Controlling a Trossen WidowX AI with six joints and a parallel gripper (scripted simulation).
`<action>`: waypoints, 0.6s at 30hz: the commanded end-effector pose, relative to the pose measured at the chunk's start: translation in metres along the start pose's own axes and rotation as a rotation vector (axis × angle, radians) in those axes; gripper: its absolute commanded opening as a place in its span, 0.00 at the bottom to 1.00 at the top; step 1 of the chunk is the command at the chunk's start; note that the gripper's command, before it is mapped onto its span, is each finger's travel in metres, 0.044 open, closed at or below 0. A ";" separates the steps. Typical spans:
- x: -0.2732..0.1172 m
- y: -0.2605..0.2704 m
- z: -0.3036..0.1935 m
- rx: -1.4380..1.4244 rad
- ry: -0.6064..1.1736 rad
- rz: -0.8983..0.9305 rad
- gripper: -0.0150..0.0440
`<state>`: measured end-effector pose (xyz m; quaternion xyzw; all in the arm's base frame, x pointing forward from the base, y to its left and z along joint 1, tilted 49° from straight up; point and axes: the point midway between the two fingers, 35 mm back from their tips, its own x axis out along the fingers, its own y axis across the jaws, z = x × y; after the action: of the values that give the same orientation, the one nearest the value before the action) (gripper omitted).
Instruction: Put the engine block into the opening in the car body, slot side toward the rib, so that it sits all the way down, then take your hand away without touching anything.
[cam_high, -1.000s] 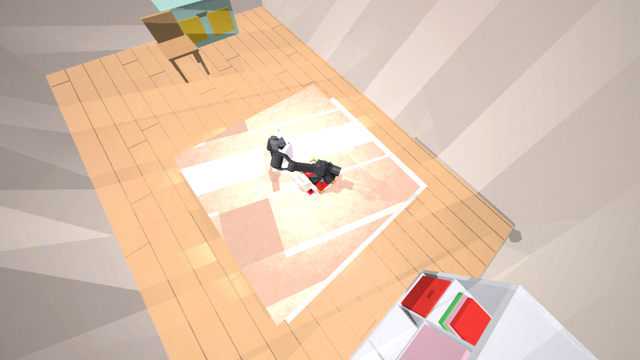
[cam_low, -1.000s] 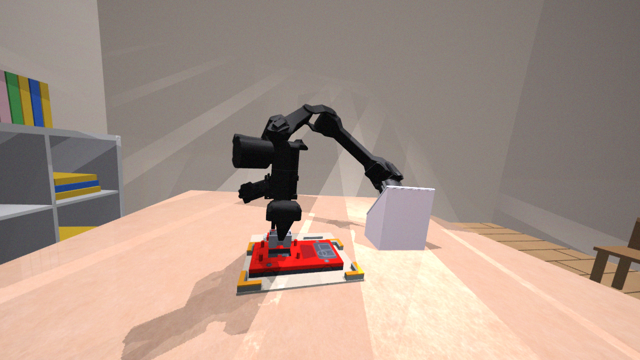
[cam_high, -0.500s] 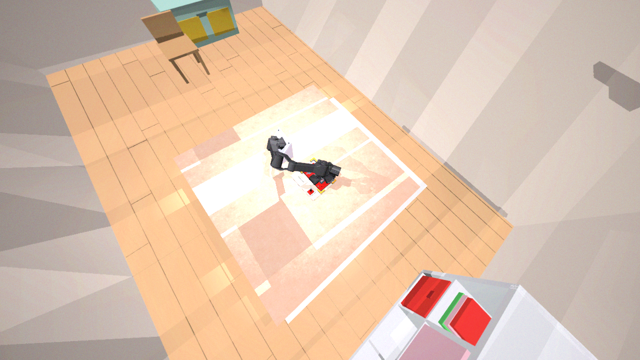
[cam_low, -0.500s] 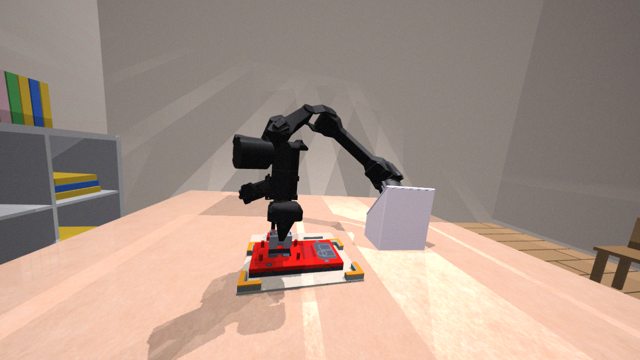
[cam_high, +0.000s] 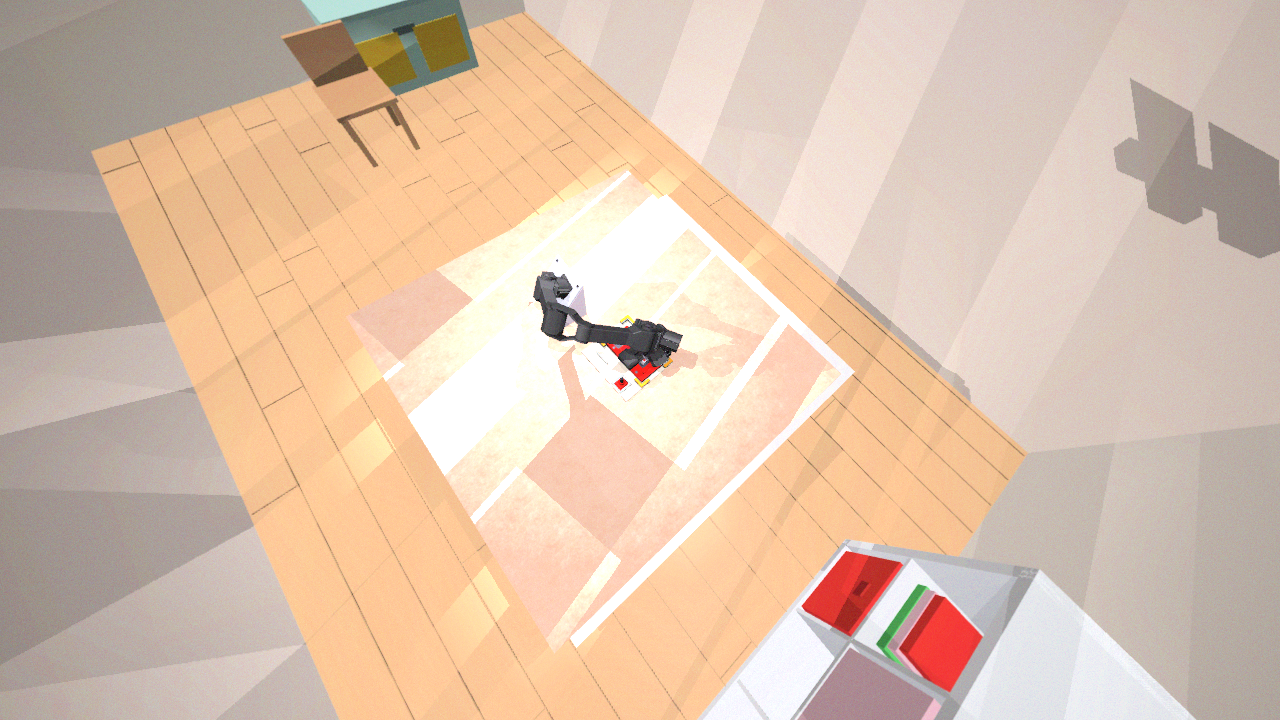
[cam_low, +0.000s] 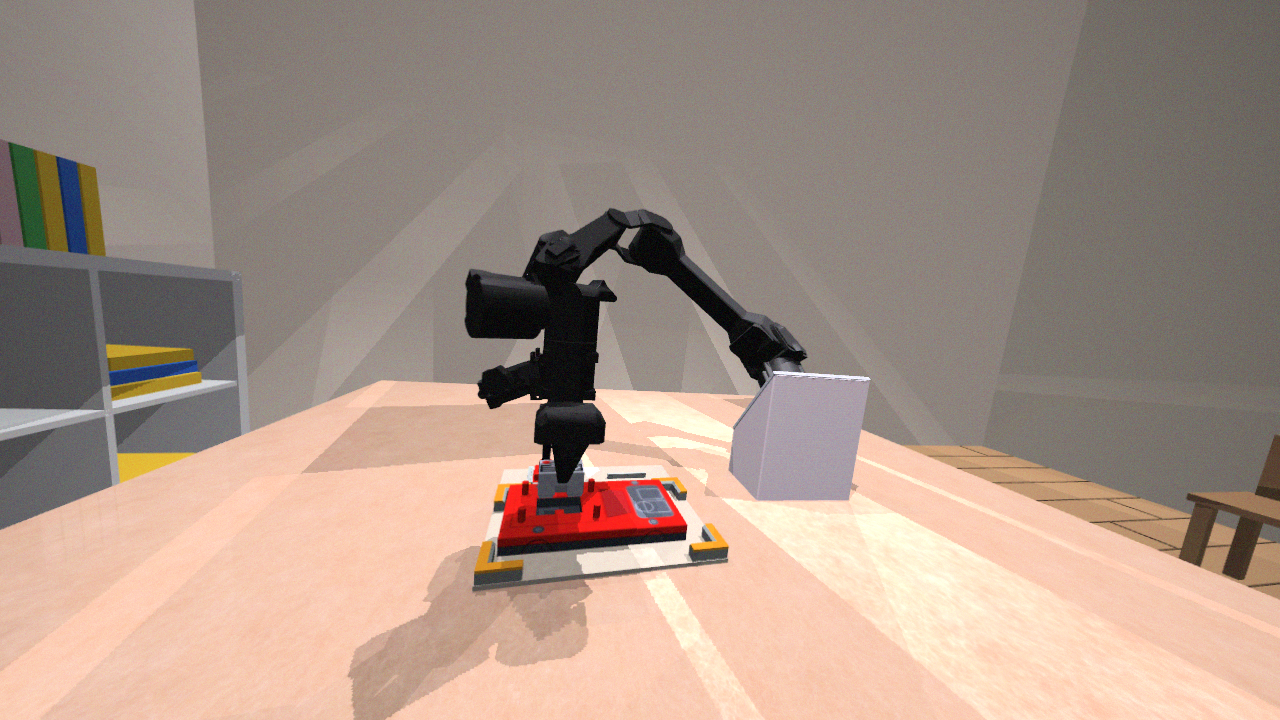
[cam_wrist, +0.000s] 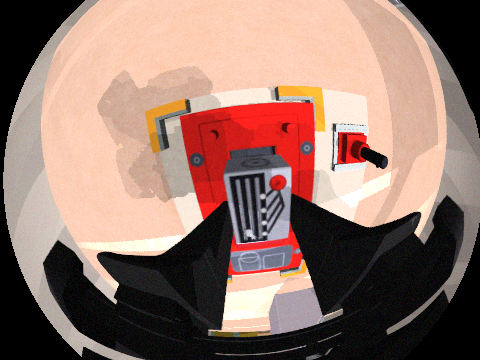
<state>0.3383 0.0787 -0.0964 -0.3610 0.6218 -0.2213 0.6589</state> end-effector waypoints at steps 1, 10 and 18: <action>0.000 0.001 0.000 -0.009 -0.001 0.003 0.52; 0.000 0.001 0.000 -0.006 -0.001 0.003 0.52; 0.000 0.001 0.000 0.005 -0.001 0.003 0.52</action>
<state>0.3381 0.0786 -0.0967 -0.3625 0.6223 -0.2198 0.6580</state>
